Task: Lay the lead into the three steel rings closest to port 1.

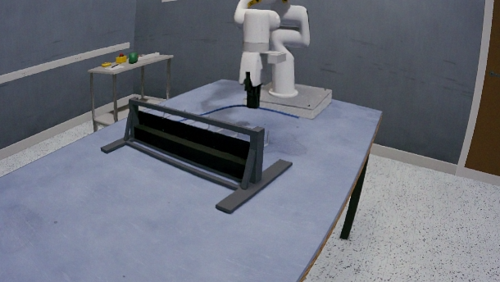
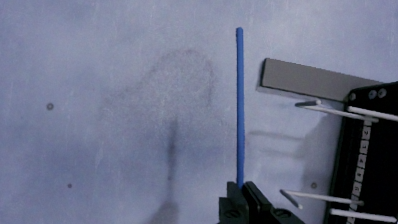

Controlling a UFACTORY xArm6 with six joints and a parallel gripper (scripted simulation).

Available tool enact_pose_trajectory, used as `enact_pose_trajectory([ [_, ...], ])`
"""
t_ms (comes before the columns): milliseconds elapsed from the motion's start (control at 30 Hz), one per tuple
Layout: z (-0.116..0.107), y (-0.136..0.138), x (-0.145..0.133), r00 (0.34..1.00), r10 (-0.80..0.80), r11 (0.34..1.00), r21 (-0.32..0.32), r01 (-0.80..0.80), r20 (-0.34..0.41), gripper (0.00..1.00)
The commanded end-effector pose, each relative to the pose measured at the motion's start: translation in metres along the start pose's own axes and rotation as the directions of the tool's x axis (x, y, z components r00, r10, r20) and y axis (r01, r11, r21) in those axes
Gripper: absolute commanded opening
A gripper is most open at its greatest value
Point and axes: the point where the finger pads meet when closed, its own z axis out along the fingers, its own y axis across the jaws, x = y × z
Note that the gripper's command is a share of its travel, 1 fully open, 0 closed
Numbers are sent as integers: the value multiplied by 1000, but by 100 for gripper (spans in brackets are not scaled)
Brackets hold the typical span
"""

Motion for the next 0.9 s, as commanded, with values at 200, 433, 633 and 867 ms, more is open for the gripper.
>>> enact_pose_trajectory([
  [200,-31,69,20,992,124,992,13,-124,9,0],
  [433,-40,90,27,987,163,987,12,-163,10,0],
  [633,-41,91,27,986,166,986,12,-166,10,0],
  [867,-41,91,27,986,166,986,12,-166,10,0],
])
